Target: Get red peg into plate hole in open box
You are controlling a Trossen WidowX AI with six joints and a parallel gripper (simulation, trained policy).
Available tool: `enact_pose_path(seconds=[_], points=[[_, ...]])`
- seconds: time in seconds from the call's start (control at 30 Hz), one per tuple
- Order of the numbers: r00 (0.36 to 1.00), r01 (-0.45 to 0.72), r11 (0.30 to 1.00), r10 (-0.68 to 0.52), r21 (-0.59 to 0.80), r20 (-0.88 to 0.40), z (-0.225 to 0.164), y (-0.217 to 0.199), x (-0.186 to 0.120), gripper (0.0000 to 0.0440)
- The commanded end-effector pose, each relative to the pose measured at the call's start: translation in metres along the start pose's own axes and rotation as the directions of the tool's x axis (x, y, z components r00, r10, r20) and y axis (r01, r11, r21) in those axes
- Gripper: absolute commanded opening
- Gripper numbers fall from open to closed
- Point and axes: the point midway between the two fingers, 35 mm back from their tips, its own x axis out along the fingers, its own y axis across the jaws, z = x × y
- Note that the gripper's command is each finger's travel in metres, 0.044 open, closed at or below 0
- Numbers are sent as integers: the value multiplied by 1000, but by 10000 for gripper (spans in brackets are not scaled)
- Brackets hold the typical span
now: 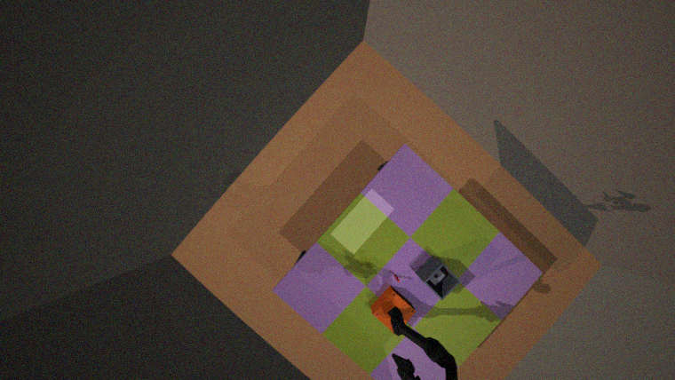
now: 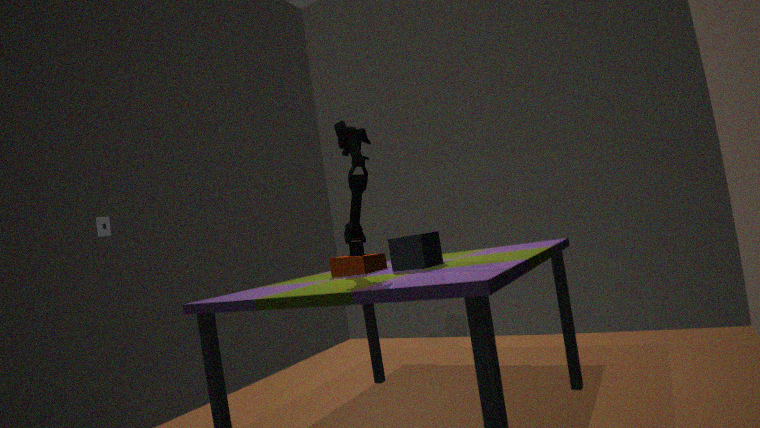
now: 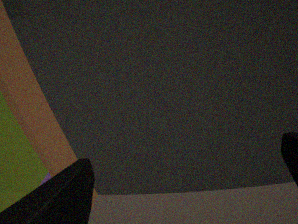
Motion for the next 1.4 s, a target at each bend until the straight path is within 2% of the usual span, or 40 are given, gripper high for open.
enact_pose_path(seconds=[0.0,0.07,0.3,0.67,1.0,1.37], points=[[1000,-14,1000,14,10,-1,0,4,1,422],[999,-47,997,48,63,-9,0,13,4,440],[985,-129,949,157,286,-77,0,43,20,440],[928,-148,785,321,601,-191,-9,87,47,440],[845,-49,578,459,814,-275,-25,125,66,440],[734,162,329,590,930,-336,-47,162,79,440]])
